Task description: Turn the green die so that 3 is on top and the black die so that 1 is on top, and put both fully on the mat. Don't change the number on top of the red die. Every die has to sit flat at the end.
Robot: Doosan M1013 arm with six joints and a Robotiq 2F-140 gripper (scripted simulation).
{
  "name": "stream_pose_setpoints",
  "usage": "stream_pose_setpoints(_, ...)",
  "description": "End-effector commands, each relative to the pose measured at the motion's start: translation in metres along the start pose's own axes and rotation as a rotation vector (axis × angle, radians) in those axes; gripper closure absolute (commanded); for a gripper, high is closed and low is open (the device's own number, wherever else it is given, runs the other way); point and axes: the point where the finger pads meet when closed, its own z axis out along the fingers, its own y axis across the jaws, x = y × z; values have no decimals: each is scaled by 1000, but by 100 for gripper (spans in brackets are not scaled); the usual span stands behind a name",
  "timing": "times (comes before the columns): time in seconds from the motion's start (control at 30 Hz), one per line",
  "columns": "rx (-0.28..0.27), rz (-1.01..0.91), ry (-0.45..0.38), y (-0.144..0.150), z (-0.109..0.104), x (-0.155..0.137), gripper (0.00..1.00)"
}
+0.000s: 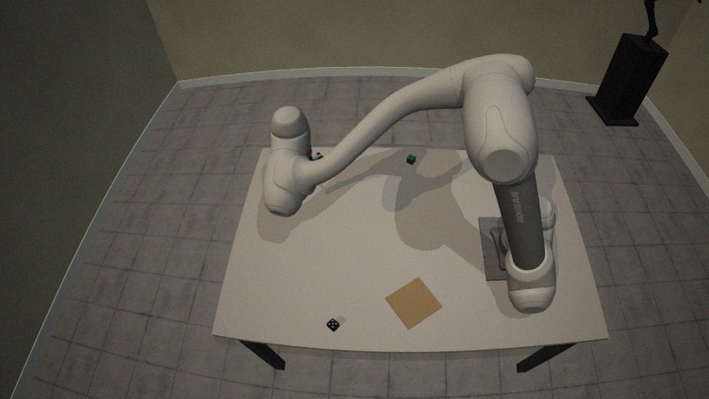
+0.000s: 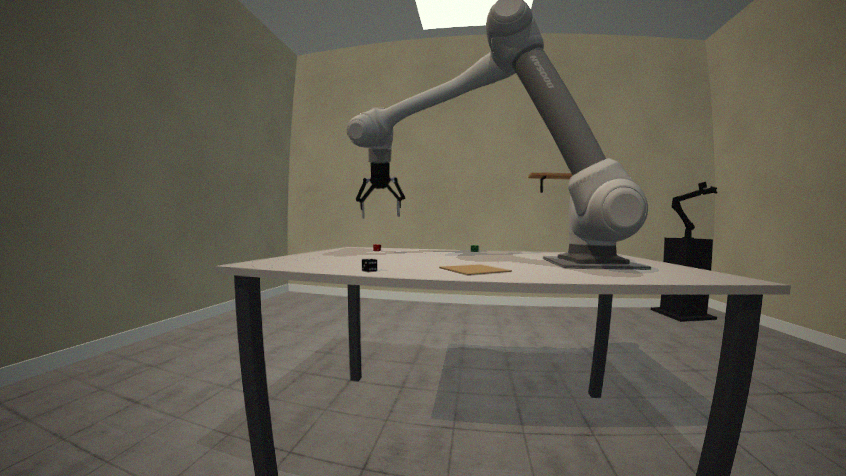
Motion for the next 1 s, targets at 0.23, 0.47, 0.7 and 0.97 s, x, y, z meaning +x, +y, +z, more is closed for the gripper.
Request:
stream_pose_setpoints(0.23,-43,389,-107,160,29,65,0)
stream_pose_setpoints(0.47,-61,574,-152,239,40,81,0)
stream_pose_setpoints(0.7,-82,818,-208,336,49,85,0)
stream_pose_setpoints(0.97,-96,1014,-250,406,54,77,0)
